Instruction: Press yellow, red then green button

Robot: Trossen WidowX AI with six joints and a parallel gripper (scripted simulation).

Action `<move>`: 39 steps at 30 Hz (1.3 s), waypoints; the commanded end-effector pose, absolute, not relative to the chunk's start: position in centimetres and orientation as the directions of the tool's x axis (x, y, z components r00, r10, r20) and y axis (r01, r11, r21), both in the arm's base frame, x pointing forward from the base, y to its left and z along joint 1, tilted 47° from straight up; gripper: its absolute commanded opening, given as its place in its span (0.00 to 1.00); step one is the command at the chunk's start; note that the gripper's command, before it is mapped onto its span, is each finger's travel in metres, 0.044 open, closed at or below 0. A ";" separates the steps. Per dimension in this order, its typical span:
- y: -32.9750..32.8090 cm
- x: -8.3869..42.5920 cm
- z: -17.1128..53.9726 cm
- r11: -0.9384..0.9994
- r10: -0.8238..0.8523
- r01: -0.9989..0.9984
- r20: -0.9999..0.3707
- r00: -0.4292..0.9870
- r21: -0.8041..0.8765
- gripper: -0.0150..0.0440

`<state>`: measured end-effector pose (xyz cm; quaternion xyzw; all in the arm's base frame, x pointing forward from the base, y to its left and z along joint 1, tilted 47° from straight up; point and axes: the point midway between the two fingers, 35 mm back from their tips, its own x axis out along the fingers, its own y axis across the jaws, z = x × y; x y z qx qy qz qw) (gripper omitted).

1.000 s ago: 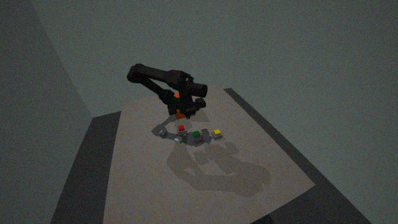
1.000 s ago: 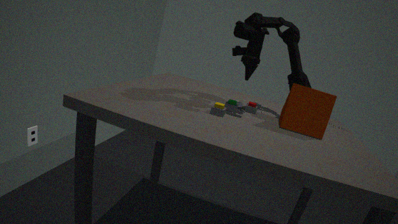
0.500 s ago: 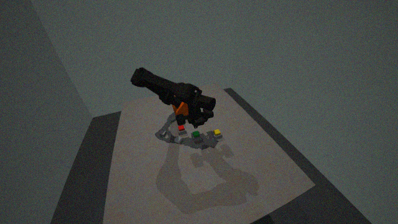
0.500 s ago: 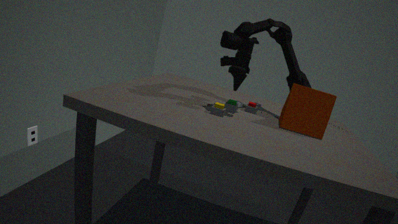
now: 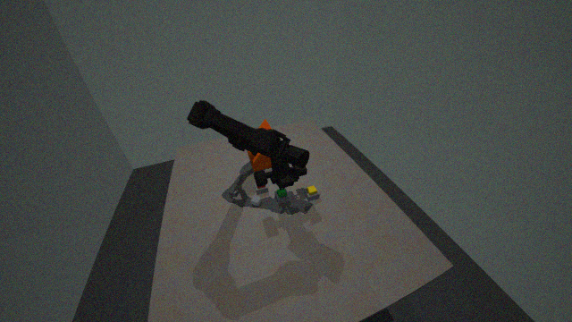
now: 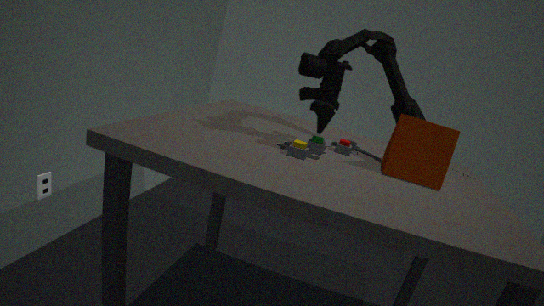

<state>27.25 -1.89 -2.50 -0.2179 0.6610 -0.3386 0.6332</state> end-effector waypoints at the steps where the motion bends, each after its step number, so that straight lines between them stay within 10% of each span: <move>1: -2.4 27.1 -3.0 0.674 -0.720 0.134 -0.687 -0.102 -0.727 0.29; 36: -1.0 27.3 -1.6 0.674 -0.720 0.134 -0.687 -0.102 -0.726 0.29; 39: 0.2 27.7 -2.0 0.678 -0.718 0.137 -0.690 -0.091 -0.723 0.42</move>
